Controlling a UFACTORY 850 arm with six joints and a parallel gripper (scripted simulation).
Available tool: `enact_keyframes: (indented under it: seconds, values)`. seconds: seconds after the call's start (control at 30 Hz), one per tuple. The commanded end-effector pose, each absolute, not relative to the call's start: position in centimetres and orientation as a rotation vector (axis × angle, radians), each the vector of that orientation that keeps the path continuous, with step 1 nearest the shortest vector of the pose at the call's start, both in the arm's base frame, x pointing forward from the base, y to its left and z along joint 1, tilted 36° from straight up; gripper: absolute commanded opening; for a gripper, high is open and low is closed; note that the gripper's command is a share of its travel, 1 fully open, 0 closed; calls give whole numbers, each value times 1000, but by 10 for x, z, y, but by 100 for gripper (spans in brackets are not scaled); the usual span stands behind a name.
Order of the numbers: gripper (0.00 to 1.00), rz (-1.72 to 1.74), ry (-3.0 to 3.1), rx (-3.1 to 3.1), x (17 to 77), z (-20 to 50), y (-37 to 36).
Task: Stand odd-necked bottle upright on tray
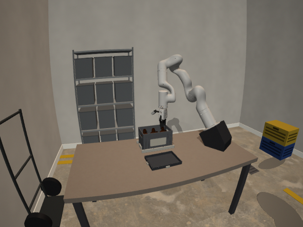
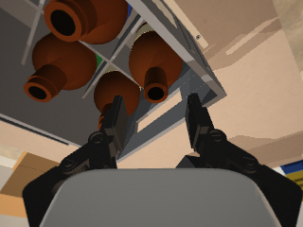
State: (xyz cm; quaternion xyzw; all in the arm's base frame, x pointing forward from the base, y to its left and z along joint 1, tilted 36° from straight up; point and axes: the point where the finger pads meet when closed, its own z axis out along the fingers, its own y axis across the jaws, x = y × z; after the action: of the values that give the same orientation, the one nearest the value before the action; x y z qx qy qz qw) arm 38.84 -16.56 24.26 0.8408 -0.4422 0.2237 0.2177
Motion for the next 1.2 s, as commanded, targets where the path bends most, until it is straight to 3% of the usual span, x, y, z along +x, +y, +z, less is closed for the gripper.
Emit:
enact_keyframes:
  seconds: [0.0,1.17]
  values:
    - [65,621,-1225,2328,389,243,-166]
    - [65,621,-1225,2328,391,233,-173]
